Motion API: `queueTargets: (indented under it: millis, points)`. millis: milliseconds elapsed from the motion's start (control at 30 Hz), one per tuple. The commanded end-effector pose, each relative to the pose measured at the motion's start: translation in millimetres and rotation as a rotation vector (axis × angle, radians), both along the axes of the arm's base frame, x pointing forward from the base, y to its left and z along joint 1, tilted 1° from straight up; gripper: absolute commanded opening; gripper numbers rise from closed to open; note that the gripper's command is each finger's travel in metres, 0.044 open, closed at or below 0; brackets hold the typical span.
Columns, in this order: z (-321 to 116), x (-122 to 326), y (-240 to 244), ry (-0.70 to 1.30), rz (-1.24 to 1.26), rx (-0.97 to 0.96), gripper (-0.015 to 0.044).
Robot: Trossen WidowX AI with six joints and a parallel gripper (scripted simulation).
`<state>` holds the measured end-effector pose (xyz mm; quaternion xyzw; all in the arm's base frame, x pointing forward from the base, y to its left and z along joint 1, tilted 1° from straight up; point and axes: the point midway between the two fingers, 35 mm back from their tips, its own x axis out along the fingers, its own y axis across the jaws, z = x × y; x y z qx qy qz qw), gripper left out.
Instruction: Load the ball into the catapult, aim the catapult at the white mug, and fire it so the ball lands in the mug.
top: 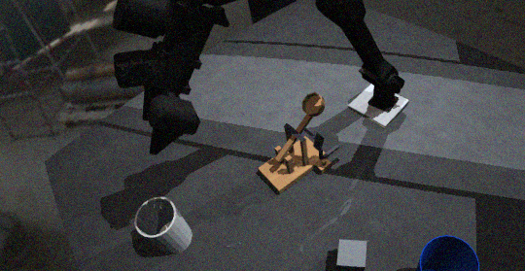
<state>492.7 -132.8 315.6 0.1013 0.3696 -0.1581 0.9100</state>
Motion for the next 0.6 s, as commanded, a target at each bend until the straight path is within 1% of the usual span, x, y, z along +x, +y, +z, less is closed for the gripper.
queueTargets:
  millis: [0, 567]
  points:
    - [2.9, 0.6, 0.5, -0.01, -0.001, 0.003, 0.044]
    - [0.1, 0.0, 0.0, 0.0, 0.0, 0.0, 0.044]
